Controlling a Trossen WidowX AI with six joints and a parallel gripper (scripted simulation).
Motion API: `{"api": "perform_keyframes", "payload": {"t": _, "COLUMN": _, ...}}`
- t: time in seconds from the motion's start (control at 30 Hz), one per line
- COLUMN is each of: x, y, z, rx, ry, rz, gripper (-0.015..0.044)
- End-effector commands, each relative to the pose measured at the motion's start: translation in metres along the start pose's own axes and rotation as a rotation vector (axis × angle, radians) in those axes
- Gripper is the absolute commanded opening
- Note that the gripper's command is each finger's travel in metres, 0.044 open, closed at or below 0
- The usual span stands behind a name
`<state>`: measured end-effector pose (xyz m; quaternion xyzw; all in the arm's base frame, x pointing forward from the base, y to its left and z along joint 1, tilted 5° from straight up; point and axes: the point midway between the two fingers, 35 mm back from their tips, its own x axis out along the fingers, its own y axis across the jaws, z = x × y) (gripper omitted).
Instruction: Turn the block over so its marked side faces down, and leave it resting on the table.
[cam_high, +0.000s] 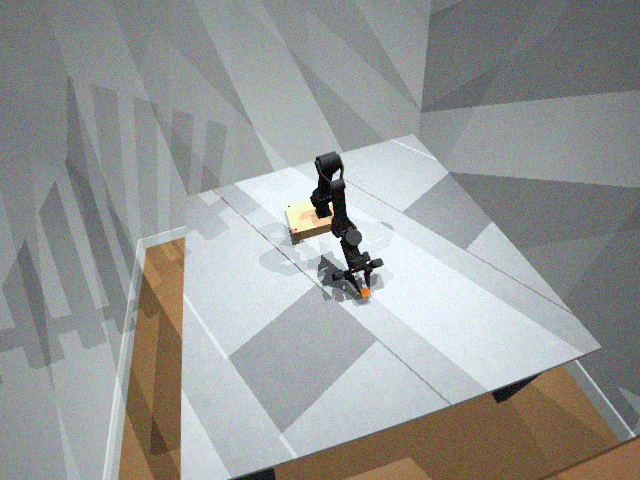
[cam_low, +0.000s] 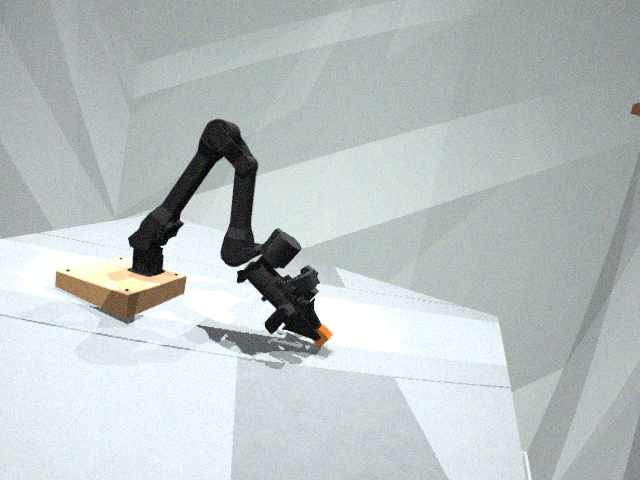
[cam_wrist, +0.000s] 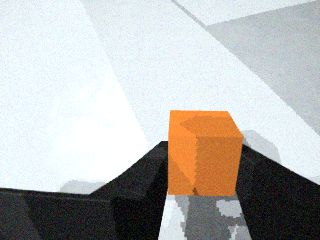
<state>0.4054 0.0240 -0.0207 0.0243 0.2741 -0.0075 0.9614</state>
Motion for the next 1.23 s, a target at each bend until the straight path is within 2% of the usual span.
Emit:
{"api": "perform_keyframes", "payload": {"t": 0.0, "x": 0.0000, "y": -0.0003, "z": 0.0005, "rx": -0.004, "ry": -0.003, "rz": -0.002, "gripper": 0.0157}}
{"api": "perform_keyframes", "payload": {"t": 0.37, "x": 0.0000, "y": -0.0003, "z": 0.0005, "rx": -0.004, "ry": -0.003, "rz": -0.002, "gripper": 0.0440}}
{"api": "perform_keyframes", "payload": {"t": 1.2, "x": 0.0000, "y": -0.0003, "z": 0.0005, "rx": -0.004, "ry": -0.003, "rz": -0.002, "gripper": 0.0440}}
